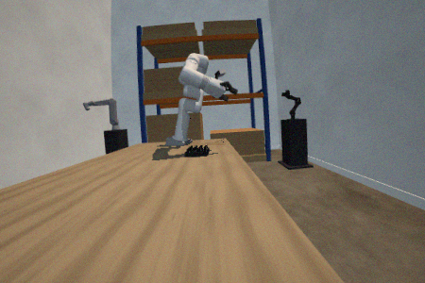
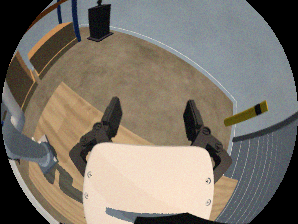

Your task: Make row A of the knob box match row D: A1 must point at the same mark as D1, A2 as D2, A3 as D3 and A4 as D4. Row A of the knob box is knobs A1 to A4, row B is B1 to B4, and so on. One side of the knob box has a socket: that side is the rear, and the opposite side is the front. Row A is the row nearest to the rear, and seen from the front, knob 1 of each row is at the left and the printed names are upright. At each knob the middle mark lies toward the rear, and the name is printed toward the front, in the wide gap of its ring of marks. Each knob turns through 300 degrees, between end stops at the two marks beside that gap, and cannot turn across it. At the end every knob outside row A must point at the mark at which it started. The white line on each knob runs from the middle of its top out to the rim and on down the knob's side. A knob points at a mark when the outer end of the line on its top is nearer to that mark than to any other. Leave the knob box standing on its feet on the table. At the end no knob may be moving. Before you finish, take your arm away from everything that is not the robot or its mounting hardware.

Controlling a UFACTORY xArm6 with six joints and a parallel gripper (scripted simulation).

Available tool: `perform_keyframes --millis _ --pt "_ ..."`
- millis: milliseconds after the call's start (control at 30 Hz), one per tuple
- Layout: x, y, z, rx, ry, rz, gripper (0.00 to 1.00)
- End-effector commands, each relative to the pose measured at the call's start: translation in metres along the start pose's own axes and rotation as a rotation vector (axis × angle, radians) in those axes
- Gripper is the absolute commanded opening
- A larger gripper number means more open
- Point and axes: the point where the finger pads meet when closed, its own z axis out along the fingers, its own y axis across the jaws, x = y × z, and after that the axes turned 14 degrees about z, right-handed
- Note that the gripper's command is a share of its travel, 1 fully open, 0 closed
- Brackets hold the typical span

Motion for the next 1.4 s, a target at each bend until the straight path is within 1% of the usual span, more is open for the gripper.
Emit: perform_keyframes --millis 0,567,733,833,1033,1100,1167,1367 --pt "0.001 0.001 0.000 -0.001 0.000 -0.003 1.00" --pt "0.002 0.001 -0.001 -0.002 -0.001 -0.006 1.00" --pt "-0.001 0.001 -0.001 -0.001 -0.012 0.019 1.00" --pt "-0.009 0.000 0.000 -0.001 -0.035 0.073 1.00" --pt "-0.035 -0.005 0.000 -0.007 -0.112 0.253 1.00" --pt "-0.035 -0.005 0.000 -0.007 -0.112 0.253 1.00" --pt "-0.049 -0.007 -0.001 -0.015 -0.157 0.354 1.00" --pt "-0.070 -0.011 -0.003 -0.035 -0.223 0.501 1.00"
